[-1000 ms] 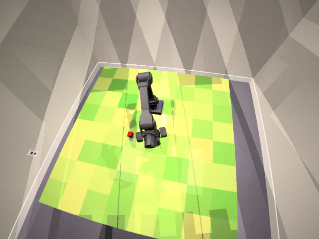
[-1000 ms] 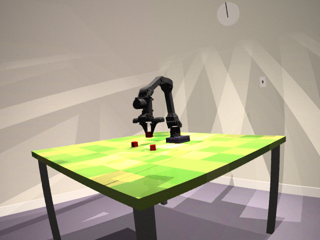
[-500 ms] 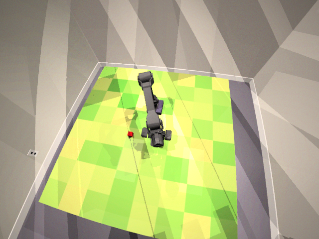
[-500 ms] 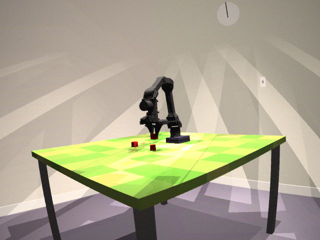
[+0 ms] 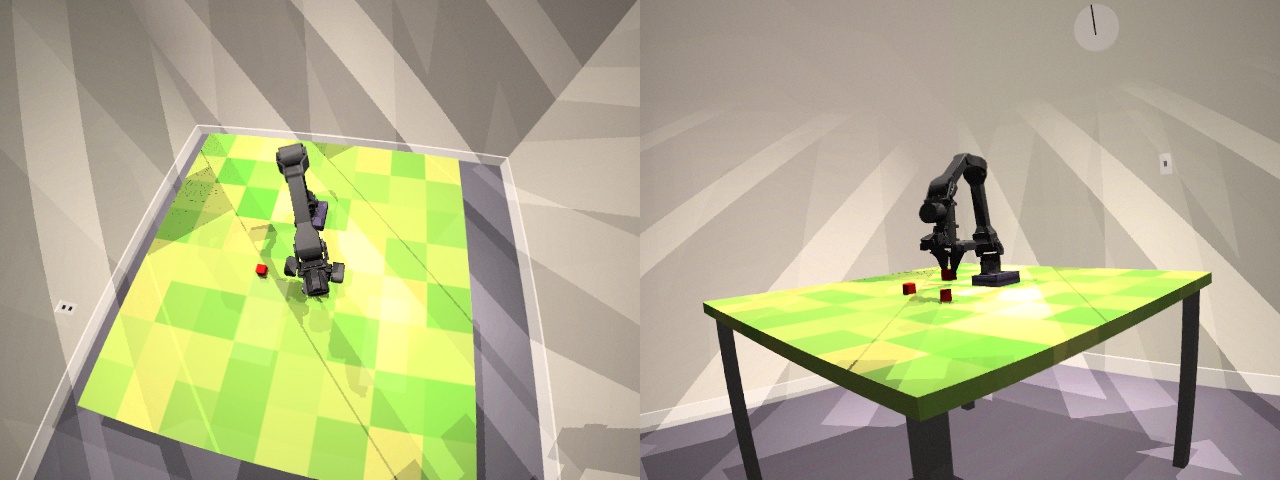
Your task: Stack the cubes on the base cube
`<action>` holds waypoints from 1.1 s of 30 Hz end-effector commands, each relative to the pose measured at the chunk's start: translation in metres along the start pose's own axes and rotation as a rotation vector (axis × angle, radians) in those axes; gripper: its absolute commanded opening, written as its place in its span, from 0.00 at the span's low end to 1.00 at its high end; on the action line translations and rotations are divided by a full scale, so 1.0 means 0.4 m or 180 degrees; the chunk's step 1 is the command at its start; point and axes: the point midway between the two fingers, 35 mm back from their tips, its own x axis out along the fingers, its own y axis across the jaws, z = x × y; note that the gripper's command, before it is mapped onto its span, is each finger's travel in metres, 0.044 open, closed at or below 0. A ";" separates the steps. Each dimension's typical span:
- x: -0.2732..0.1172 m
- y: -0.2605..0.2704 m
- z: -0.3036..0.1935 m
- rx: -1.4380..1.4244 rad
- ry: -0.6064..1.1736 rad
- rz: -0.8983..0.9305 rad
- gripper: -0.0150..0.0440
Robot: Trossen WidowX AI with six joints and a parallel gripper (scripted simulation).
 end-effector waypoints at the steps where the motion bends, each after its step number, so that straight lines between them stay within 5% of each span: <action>1: 0.018 0.002 -0.001 0.0023 0.0009 0.0013 0.43; 33: 0.061 0.004 -0.004 0.0013 0.0009 0.0012 0.43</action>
